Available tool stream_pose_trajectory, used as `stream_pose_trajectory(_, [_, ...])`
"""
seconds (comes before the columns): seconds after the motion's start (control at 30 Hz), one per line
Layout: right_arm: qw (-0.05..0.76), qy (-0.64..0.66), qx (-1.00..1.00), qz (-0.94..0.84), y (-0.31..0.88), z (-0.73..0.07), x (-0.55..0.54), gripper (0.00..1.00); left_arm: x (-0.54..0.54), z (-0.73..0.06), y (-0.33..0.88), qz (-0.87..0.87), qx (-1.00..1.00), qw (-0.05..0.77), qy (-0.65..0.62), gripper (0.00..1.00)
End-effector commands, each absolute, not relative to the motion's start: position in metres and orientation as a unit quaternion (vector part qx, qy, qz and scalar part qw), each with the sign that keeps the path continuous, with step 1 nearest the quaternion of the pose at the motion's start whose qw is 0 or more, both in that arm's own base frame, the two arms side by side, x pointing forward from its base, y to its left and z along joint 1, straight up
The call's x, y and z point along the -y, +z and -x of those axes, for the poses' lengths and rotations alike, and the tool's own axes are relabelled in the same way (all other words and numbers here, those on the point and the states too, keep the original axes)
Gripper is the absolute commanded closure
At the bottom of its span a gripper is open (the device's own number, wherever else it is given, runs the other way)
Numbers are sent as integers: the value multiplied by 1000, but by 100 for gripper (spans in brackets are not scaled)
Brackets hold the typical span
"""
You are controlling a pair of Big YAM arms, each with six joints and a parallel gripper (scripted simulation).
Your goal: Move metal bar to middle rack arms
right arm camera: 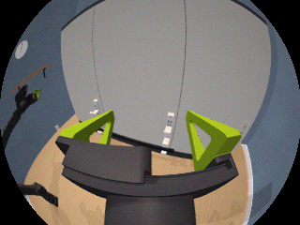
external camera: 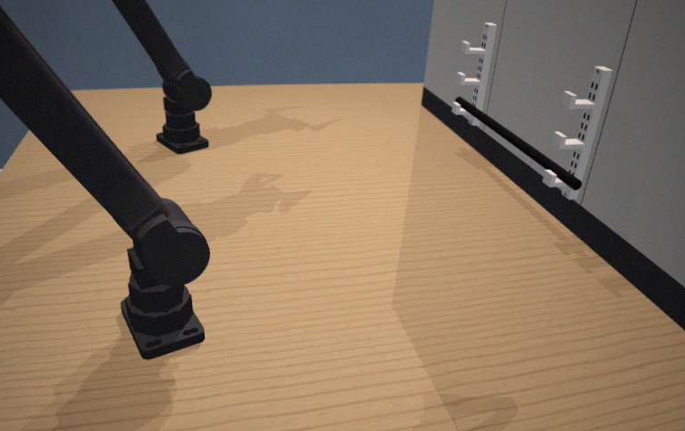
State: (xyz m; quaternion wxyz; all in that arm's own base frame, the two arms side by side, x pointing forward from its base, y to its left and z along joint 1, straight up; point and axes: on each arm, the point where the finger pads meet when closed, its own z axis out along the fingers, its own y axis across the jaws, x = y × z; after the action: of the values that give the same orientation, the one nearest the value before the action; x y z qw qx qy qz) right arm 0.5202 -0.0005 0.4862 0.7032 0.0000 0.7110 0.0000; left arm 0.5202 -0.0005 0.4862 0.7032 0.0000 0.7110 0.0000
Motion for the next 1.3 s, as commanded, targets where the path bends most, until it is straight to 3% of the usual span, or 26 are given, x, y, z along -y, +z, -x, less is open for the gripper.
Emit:
stream_pose_trajectory(0.0, [707, 0, -707, 0, 492, -519, 0, 0, 0, -519, 492, 0, -707, 707, 0, 0])
stream_pose_trajectory(0.53, [707, 0, -707, 0, 492, -519, 0, 0, 0, -519, 492, 0, -707, 707, 0, 0])
stream_pose_trajectory(1.27, [684, -100, -719, 72, 425, -547, 1, 0, 74, -510, 425, -106, -683, 719, 64, 0])
